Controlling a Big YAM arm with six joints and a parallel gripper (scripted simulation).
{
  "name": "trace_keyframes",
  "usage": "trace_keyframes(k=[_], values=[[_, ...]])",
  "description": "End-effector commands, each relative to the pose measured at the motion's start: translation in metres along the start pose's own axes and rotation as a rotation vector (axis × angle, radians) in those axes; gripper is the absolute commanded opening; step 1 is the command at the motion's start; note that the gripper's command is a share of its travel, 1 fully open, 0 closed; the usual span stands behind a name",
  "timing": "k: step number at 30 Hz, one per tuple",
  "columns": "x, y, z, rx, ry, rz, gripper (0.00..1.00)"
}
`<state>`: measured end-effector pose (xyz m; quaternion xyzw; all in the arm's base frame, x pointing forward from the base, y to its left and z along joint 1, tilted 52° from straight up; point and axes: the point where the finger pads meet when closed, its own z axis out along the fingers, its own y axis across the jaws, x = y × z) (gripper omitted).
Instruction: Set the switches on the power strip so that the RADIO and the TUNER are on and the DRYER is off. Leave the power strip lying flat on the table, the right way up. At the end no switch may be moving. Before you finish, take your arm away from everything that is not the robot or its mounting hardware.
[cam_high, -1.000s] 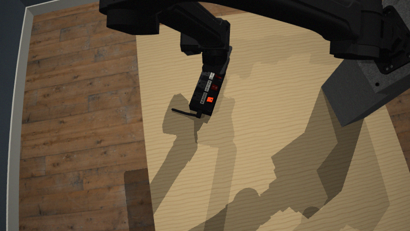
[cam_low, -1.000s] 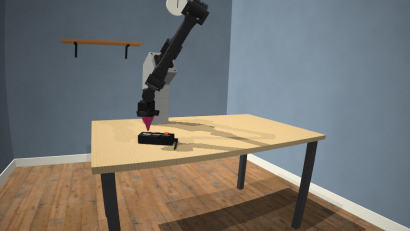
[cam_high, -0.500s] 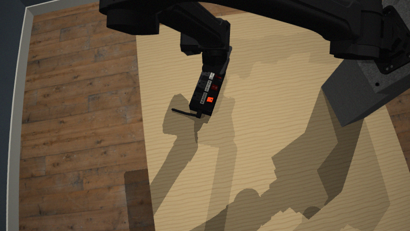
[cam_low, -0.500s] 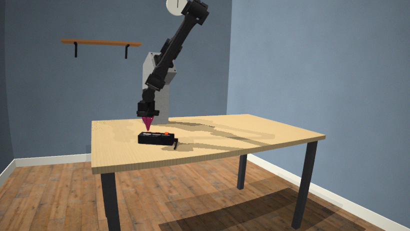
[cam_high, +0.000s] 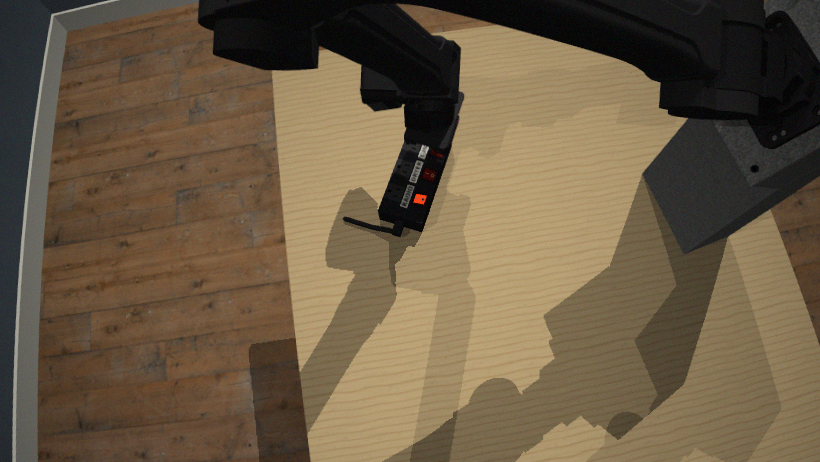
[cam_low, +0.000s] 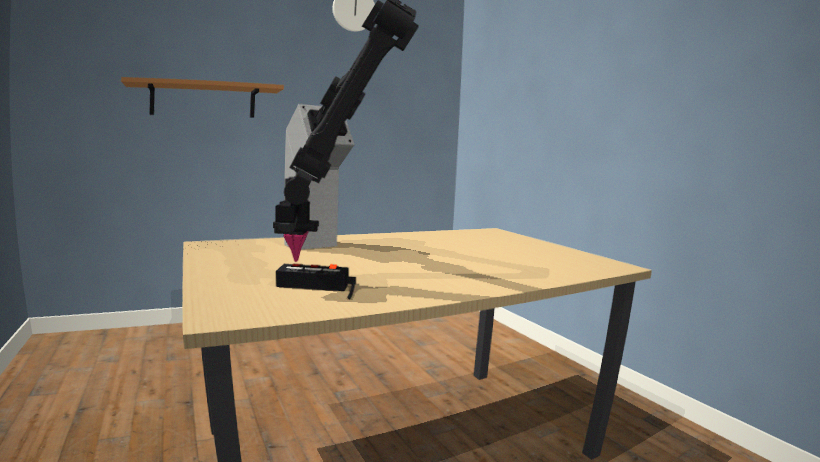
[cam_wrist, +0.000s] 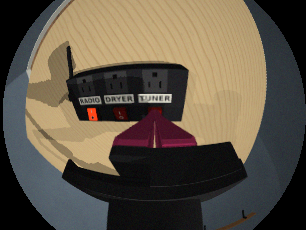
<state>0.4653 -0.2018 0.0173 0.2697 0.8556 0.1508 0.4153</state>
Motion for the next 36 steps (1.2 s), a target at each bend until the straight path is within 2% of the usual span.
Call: trace_keyframes(k=[1, 36], values=[[0.0131, -0.0017, 0.0007, 0.003, 0.011, 0.016, 0.0], [0.0087, -0.0004, 0.0047, 0.0, 0.006, 0.012, 0.0]])
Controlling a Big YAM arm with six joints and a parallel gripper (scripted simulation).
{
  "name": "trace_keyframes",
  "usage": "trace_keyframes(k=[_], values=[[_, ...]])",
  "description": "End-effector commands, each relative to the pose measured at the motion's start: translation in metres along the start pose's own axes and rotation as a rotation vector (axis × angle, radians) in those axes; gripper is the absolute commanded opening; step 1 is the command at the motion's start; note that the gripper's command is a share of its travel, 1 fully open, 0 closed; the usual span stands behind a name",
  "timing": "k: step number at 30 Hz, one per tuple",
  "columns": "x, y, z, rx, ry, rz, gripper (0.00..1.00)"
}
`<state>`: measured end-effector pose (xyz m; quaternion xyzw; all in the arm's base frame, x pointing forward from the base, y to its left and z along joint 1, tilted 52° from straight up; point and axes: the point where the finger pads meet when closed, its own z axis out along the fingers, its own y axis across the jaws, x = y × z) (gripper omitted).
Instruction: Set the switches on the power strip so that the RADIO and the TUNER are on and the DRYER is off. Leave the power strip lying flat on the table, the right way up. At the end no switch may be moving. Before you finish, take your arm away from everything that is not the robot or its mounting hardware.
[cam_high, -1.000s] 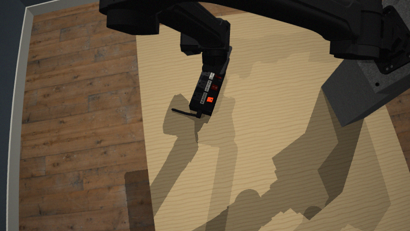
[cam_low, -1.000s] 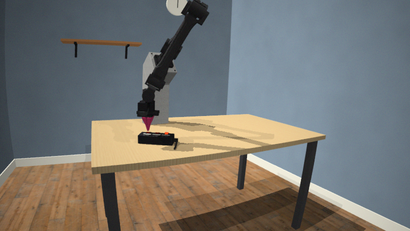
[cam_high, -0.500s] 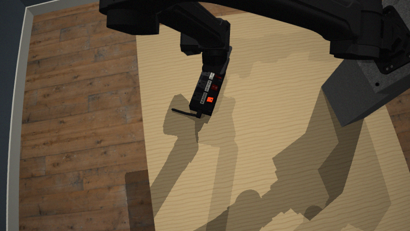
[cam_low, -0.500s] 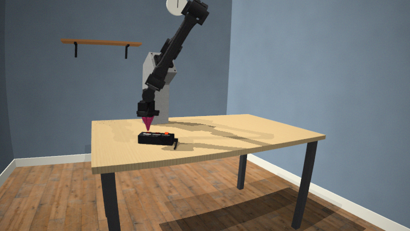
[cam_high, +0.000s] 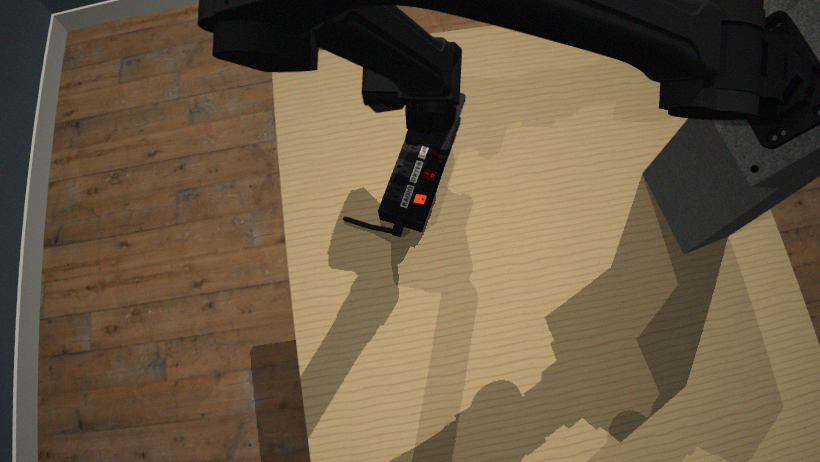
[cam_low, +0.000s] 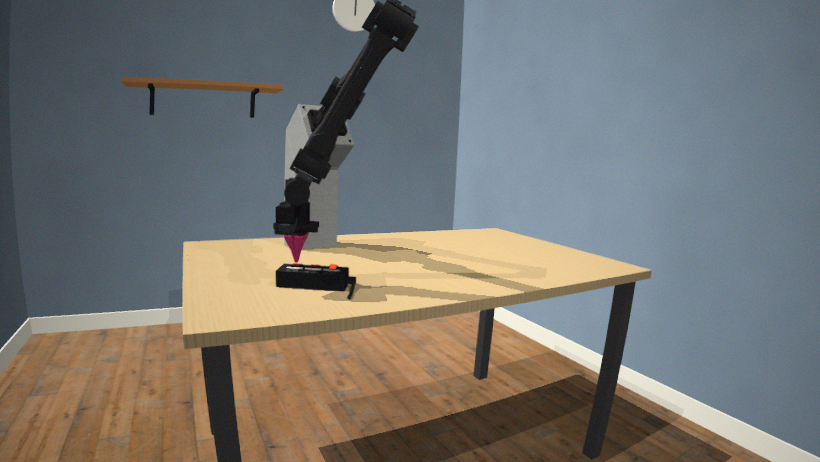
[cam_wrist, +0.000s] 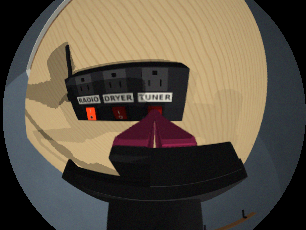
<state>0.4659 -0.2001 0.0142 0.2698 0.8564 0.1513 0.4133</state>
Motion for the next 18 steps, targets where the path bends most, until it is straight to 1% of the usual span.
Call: trace_keyframes(k=[1, 4, 8, 11, 18], values=[[0.003, -0.003, 0.002, 0.002, -0.004, 0.013, 0.0], [-0.001, 0.003, 0.007, -0.006, -0.008, 0.002, 0.0], [-0.003, -0.002, 0.008, 0.001, -0.013, 0.008, 0.0], [-0.001, 0.003, 0.012, -0.006, -0.008, 0.002, 0.0], [-0.001, 0.003, 0.015, -0.006, -0.008, 0.002, 0.0]])
